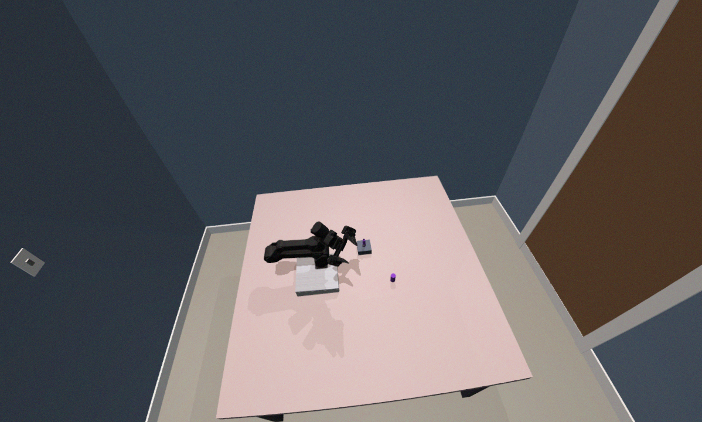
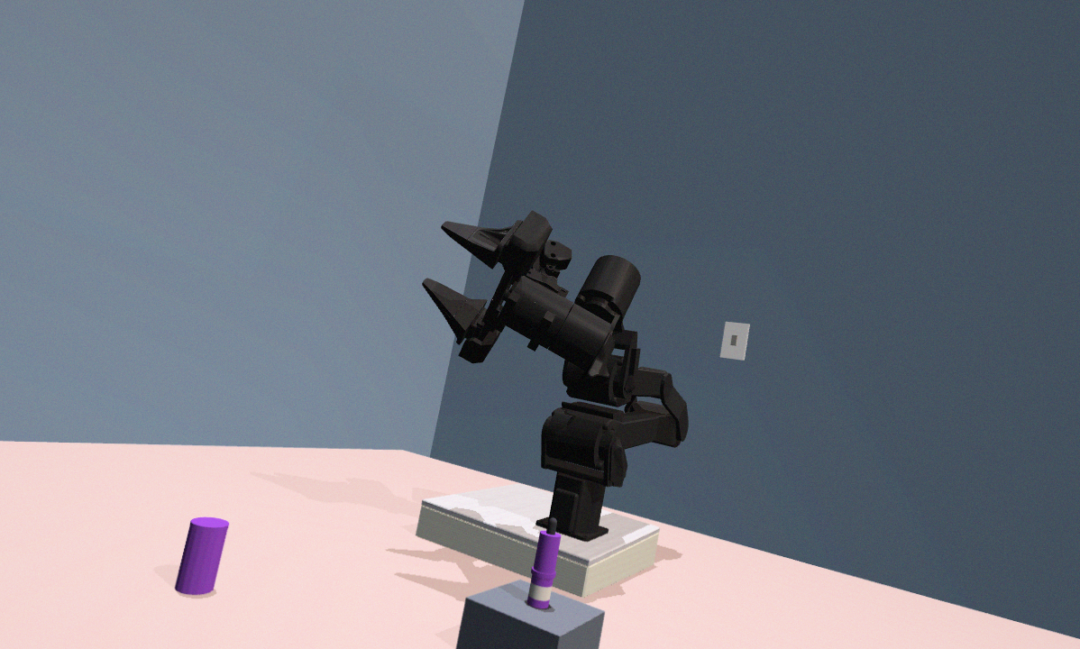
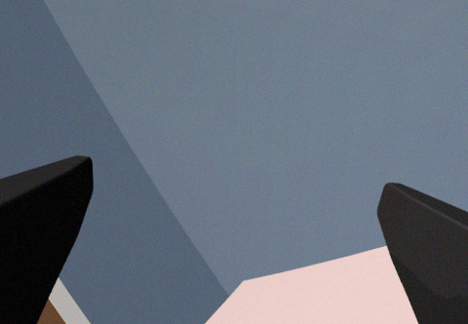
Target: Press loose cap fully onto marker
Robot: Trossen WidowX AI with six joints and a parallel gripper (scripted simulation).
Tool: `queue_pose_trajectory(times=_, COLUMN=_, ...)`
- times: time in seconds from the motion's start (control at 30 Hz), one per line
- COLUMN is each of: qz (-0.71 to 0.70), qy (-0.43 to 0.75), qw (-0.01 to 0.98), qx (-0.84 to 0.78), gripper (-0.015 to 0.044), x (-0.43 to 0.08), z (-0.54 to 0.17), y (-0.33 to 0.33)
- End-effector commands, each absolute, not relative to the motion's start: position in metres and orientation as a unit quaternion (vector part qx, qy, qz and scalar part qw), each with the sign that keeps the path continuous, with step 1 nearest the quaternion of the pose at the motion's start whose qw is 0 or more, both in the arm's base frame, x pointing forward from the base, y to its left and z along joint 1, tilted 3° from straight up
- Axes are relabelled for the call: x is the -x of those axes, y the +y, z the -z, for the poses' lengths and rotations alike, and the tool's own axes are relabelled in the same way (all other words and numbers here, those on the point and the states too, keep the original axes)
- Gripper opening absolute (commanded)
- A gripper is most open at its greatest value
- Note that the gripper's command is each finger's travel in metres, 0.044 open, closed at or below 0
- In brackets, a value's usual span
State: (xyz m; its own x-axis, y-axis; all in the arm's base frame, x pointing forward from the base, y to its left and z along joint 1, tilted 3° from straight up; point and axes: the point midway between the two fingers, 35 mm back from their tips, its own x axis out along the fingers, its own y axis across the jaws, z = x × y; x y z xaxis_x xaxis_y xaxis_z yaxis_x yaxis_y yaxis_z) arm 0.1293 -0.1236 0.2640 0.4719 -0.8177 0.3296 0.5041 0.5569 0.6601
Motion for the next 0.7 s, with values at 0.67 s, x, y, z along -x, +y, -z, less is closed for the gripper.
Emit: queue_pose_trajectory(times=0.67, qz=0.338, qy=0.179, qw=0.919, qx=-0.094, gripper=0.023, x=-0.293, z=-0.265, y=-0.127)
